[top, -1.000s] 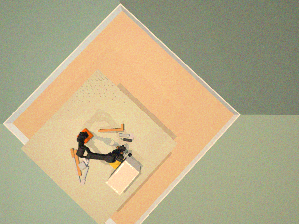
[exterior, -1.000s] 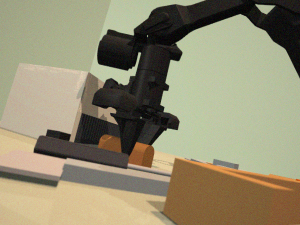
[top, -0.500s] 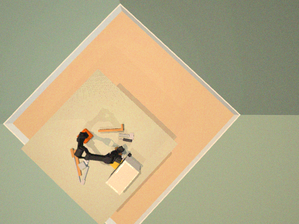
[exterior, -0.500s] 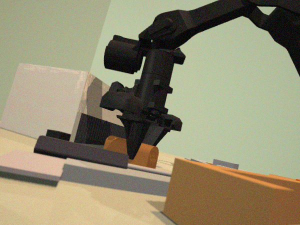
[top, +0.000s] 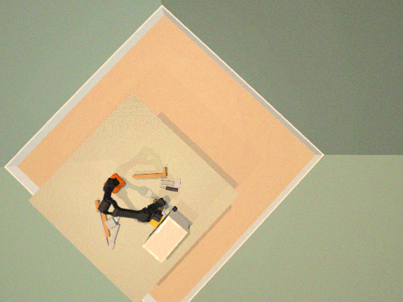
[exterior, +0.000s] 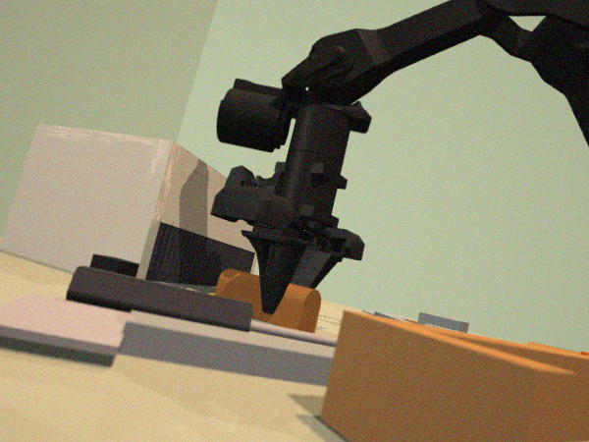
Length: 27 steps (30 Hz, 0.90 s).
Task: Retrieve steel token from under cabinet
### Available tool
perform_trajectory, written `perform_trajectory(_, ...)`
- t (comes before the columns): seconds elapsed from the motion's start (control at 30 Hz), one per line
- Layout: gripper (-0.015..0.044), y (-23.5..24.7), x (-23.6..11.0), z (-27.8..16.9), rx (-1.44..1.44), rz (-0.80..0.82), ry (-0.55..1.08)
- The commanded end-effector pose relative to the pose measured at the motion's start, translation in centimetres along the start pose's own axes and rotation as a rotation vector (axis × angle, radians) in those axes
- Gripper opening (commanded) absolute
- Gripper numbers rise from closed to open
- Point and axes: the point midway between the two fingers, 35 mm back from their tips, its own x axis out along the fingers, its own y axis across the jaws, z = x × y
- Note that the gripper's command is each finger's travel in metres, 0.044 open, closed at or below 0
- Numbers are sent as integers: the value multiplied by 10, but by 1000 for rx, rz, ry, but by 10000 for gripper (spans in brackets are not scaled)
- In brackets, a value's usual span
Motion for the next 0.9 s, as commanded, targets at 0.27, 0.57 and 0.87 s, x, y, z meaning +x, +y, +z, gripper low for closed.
perform_trajectory(0.27, 0, -17, 1, 0, 5, -9, 1)
perform_trajectory(0.57, 0, -27, 1, 0, 5, -10, 1)
perform_trajectory(0.87, 0, -36, 1, 0, 5, -11, 1)
